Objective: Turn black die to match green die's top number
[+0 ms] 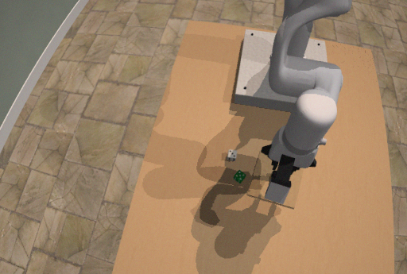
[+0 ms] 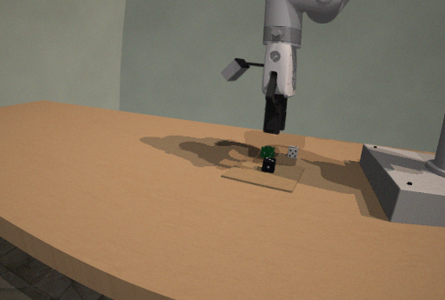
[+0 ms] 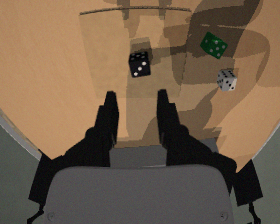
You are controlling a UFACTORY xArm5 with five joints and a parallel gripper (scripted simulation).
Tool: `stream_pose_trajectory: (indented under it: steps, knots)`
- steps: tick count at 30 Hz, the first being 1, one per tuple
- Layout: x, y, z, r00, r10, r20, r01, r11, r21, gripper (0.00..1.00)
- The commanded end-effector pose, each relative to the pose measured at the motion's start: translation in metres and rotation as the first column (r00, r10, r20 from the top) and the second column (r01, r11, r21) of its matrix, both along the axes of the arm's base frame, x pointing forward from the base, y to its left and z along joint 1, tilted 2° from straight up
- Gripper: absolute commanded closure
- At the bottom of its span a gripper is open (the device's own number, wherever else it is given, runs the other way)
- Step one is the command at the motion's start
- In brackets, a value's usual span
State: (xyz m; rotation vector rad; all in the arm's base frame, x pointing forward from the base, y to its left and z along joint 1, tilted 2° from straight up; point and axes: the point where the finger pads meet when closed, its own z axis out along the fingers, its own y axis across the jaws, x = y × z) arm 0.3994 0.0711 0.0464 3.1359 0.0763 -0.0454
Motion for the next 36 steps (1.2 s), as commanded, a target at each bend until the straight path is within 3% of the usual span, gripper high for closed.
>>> stream_pose_trajectory:
  steps: [1,22,36]
  knots:
    - [0.001,0.000,0.001,1.000,0.000,0.004,0.000,1.000,0.001,0.58]
    - [0.001,0.001,-0.003,1.000,0.000,0.003,0.000,1.000,0.001,0.58]
    - [0.001,0.001,-0.021,1.000,0.000,0.003,0.000,1.000,0.000,0.58]
